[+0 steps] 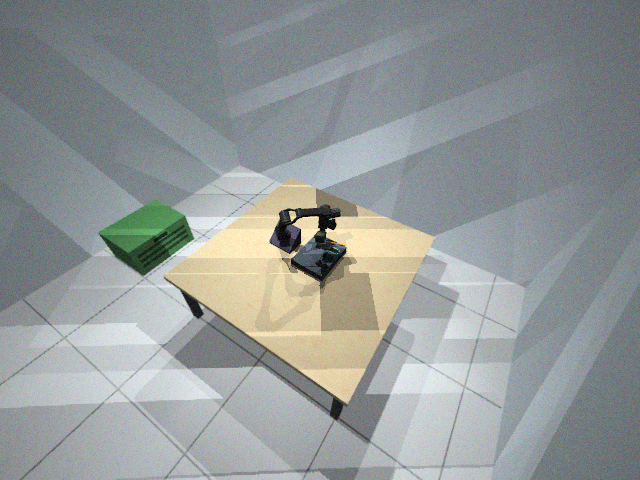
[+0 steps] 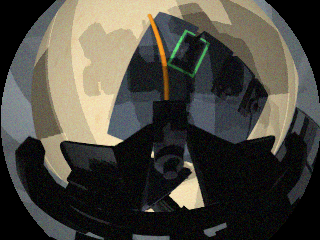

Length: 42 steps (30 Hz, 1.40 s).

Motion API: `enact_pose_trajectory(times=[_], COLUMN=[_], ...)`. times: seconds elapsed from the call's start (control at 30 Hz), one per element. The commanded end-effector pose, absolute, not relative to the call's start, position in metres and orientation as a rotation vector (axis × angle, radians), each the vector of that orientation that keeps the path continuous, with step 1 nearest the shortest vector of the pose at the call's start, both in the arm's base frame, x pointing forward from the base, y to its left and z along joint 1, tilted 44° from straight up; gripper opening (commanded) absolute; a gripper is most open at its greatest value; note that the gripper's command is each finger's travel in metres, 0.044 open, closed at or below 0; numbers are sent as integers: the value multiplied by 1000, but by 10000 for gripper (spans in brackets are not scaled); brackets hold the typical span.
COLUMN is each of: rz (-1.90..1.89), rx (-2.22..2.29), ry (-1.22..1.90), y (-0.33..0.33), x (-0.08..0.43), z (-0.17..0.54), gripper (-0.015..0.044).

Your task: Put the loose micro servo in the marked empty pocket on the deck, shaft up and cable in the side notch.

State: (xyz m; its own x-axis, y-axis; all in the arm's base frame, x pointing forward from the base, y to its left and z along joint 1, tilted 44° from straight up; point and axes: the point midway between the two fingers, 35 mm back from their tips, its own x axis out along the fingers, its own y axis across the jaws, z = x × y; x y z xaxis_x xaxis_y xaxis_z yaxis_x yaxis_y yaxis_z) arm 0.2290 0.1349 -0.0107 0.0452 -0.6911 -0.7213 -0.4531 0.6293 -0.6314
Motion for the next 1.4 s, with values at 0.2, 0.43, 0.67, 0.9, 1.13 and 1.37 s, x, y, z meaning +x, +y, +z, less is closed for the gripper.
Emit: enact_pose_trajectory(times=[0.2,0.43,0.67,0.9,1.13,1.37], rz=[-485,-546,-546,-546,-547,-547], rx=[-704,-636,-636,-635,-635,-634], ry=[1492,1462,1461,1460,1458,1457], y=[137,137,138,140,141,143], x=[229,229,247,275,302,327], z=[-11,-11,-11,-10,-10,-9], gripper=[0,0,0,0,0,0])
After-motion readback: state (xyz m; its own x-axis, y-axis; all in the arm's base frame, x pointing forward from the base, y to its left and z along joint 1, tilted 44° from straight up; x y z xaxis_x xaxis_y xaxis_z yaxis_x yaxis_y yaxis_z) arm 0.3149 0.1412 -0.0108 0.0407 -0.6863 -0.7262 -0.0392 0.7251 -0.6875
